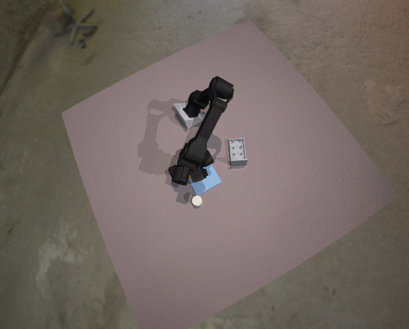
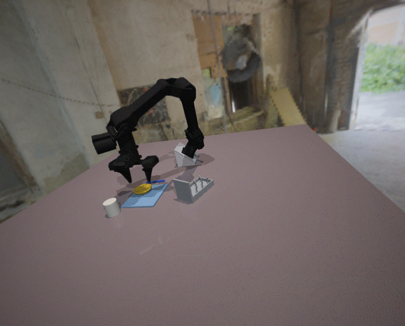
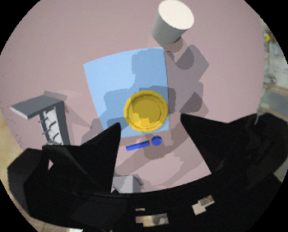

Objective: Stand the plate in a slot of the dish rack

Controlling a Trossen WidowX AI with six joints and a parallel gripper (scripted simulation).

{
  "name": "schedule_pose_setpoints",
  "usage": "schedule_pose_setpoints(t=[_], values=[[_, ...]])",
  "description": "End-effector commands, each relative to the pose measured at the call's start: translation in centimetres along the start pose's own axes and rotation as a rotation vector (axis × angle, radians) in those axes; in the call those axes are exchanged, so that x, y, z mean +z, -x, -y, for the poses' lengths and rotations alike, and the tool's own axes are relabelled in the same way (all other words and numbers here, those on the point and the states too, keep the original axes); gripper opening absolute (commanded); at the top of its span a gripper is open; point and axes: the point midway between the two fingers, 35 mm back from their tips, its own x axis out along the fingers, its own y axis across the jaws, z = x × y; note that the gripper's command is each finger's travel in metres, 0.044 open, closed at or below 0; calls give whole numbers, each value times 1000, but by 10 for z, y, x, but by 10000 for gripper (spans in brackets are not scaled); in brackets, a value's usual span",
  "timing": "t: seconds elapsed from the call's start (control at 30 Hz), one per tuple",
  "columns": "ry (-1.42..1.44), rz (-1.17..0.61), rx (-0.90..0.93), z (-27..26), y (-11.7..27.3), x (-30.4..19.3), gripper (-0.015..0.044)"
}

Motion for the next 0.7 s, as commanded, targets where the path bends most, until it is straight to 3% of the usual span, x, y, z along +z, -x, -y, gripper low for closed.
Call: schedule_pose_setpoints(t=[0.0,0.67], values=[[-6,1,8,-1,-7,-1,400],[-5,1,10,-3,-39,0,400]])
